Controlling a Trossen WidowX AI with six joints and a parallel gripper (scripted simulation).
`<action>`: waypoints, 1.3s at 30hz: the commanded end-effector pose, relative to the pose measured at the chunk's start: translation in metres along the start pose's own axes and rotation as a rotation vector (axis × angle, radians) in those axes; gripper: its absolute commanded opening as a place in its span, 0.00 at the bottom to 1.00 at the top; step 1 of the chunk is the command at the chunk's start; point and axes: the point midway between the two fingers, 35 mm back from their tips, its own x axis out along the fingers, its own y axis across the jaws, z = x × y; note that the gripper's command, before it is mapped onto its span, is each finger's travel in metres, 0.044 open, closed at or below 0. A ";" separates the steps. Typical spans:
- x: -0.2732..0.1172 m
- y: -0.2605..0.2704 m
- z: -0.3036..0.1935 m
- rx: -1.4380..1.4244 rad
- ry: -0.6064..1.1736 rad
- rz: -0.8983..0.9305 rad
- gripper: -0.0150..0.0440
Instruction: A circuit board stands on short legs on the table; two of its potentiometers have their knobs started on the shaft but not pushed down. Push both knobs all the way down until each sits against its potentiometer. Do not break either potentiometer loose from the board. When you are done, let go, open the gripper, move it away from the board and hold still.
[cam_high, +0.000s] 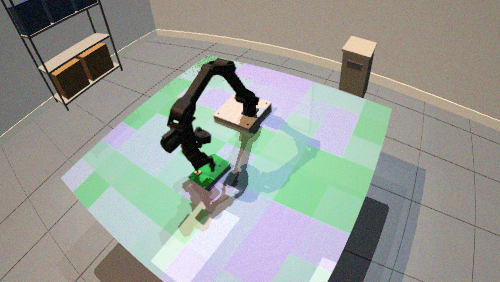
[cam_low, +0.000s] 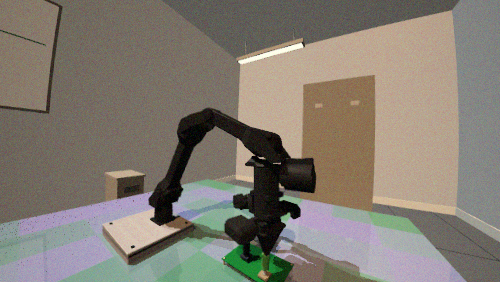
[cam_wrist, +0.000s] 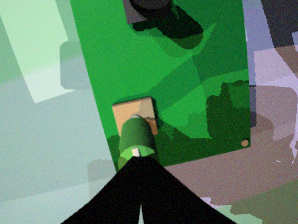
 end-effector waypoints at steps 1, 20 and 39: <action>0.024 0.000 -0.001 -0.001 -0.021 0.012 0.25; 0.028 0.000 -0.001 -0.001 -0.021 0.012 0.25; 0.032 0.000 -0.001 -0.001 -0.021 0.012 0.25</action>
